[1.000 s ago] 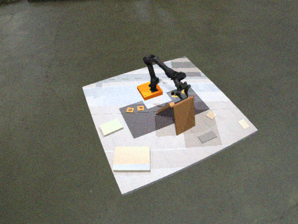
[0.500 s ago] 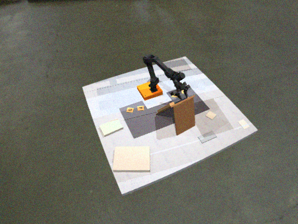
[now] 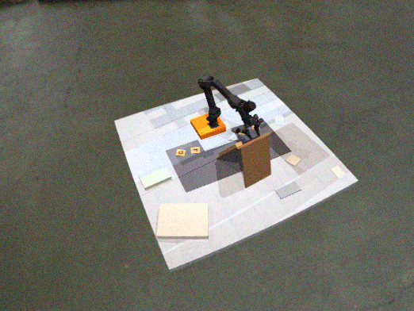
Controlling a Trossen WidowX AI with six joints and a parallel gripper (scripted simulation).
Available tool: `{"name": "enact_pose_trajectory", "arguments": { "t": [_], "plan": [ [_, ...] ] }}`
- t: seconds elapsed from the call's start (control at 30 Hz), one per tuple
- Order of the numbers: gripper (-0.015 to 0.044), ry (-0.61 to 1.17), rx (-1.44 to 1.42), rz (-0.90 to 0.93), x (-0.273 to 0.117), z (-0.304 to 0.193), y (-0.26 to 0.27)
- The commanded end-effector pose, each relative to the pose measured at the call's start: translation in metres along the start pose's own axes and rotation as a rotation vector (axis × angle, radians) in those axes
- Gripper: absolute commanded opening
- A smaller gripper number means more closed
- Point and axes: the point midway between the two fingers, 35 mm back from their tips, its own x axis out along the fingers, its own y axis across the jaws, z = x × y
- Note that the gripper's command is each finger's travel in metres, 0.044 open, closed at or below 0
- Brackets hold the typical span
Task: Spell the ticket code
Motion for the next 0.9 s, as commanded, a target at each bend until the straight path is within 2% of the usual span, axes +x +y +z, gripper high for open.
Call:
{"name": "enact_pose_trajectory", "arguments": {
  "t": [0.0, 0.87],
  "plan": [
    [0.0000, -0.002, -0.004, 0.004, 0.000, 0.000, 0.000],
    [0.0000, -0.002, -0.005, 0.003, 0.000, 0.000, -0.015]
  ]
}}
